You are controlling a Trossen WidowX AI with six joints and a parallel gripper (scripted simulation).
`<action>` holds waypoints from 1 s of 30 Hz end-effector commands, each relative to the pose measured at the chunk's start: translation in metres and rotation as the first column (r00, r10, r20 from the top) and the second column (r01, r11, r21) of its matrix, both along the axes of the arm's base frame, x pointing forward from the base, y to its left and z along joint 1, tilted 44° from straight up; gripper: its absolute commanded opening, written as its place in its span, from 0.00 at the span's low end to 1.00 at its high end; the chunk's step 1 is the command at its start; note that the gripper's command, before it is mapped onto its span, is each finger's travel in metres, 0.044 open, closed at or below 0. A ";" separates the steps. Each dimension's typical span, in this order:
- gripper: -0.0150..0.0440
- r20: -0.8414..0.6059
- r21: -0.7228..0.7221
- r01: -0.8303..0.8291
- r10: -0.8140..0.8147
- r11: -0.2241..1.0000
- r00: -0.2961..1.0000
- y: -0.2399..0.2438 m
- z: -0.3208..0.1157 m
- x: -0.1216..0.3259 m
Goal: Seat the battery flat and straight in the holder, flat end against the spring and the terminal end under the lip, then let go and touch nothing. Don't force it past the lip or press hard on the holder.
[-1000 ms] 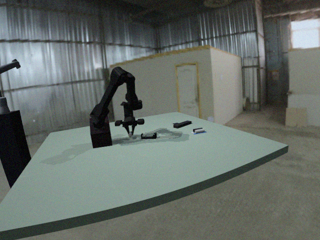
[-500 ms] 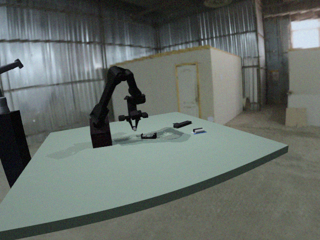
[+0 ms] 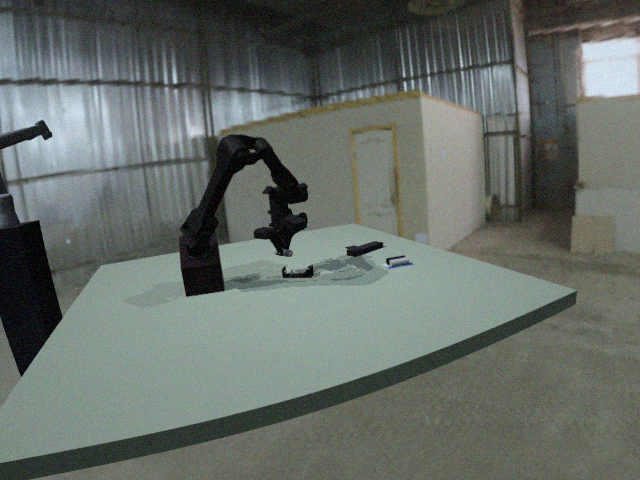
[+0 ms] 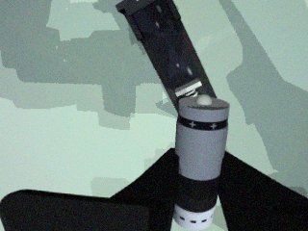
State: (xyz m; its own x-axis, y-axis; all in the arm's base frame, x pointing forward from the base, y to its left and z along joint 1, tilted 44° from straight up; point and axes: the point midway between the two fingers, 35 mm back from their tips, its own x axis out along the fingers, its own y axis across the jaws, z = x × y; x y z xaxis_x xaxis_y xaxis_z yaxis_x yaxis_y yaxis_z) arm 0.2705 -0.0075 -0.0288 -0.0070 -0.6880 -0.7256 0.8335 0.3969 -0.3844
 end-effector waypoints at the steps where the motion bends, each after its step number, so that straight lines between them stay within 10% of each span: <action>1: 0.37 -0.088 0.002 -0.100 0.099 0.995 0.991 -0.003 0.008 0.011; 11: 0.37 -0.330 0.056 -0.354 0.352 0.934 0.876 -0.015 0.027 0.035; 30: 0.37 -0.266 -0.033 -0.454 0.430 0.890 0.863 -0.032 0.007 0.041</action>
State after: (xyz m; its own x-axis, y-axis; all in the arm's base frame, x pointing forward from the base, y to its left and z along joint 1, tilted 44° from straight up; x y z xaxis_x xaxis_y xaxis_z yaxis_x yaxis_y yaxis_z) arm 0.3117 -0.0359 -0.0208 0.1180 -0.7165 -0.6876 0.4527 0.6551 -0.6049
